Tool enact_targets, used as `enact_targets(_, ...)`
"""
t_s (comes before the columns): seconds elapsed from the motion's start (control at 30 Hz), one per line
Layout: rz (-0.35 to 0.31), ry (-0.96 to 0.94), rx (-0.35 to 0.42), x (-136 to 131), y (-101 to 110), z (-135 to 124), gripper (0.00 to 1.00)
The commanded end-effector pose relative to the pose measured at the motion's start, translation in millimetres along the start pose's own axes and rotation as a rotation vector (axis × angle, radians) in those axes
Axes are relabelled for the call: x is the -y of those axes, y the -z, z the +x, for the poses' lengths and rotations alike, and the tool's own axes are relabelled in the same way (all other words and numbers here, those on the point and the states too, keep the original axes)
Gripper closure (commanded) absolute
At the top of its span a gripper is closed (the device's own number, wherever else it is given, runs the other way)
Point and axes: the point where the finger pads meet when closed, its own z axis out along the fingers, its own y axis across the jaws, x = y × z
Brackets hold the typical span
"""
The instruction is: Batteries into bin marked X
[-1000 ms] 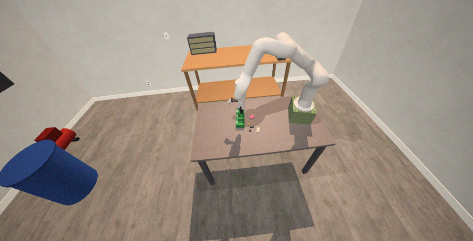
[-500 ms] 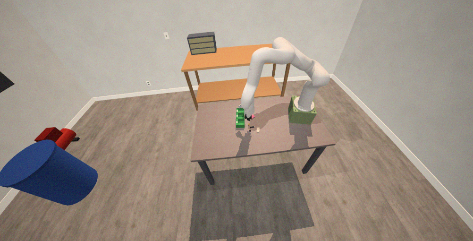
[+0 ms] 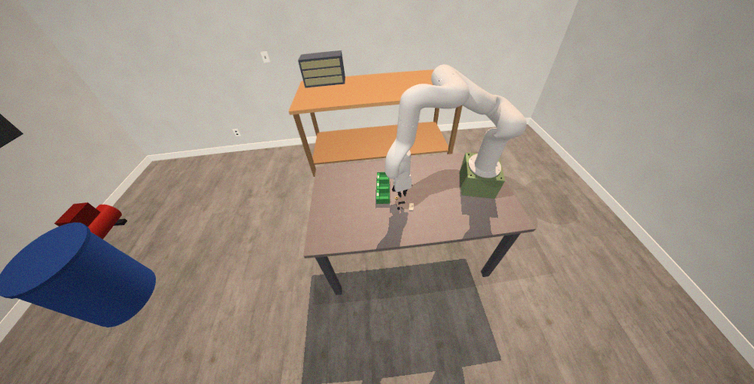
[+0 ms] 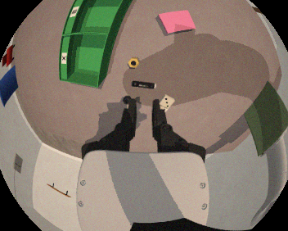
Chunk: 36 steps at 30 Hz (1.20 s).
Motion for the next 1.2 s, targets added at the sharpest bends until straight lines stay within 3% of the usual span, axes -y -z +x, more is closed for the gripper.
enact_targets(0.0,0.010,-0.157,0.003,0.5,0.3,-0.2,0.77)
enact_targets(1.17,0.028,-1.495,0.030,0.4,0.2,-0.2,0.77)
